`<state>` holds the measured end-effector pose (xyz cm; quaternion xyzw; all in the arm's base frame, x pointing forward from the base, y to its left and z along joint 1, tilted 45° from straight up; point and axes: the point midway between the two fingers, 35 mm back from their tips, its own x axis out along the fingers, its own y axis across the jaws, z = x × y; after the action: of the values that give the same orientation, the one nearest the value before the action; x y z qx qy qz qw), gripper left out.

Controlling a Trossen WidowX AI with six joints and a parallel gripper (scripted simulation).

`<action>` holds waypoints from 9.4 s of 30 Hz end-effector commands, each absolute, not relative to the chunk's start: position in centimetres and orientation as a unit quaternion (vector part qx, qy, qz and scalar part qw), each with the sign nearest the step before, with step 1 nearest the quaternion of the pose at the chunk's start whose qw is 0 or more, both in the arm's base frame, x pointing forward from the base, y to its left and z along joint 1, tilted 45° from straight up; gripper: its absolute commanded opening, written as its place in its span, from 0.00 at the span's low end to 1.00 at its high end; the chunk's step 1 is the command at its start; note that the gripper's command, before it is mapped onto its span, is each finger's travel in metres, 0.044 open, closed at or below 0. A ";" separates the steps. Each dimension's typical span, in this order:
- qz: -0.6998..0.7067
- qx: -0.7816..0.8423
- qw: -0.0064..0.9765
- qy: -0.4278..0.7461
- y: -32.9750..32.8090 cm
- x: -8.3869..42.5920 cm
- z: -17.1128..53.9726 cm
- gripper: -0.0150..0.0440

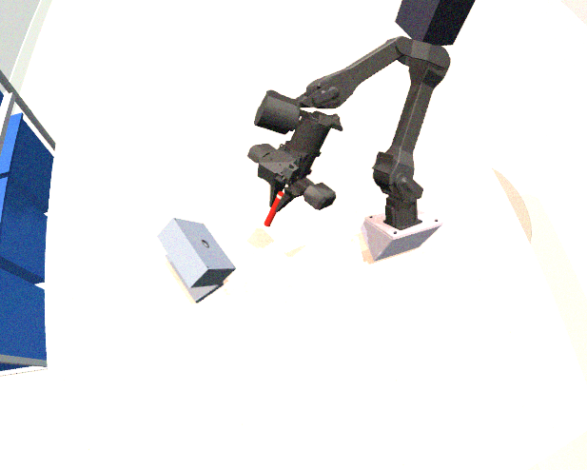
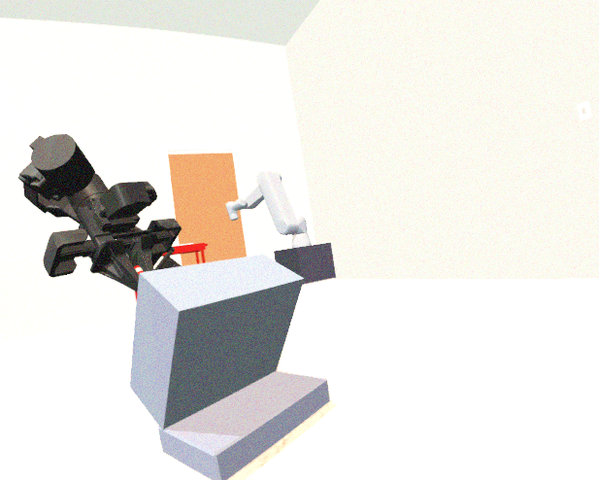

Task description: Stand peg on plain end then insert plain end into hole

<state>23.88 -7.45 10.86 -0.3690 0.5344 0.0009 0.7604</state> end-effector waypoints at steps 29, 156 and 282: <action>0.044 -0.449 0.802 0.393 -6.8 26.6 12.5 0.25; 0.043 -0.490 0.812 0.315 -8.4 34.4 9.0 0.25; 0.044 -0.490 0.812 0.315 -7.7 32.6 11.5 1.00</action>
<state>32.86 -7.70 11.21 -0.4909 0.3152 0.0469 0.8109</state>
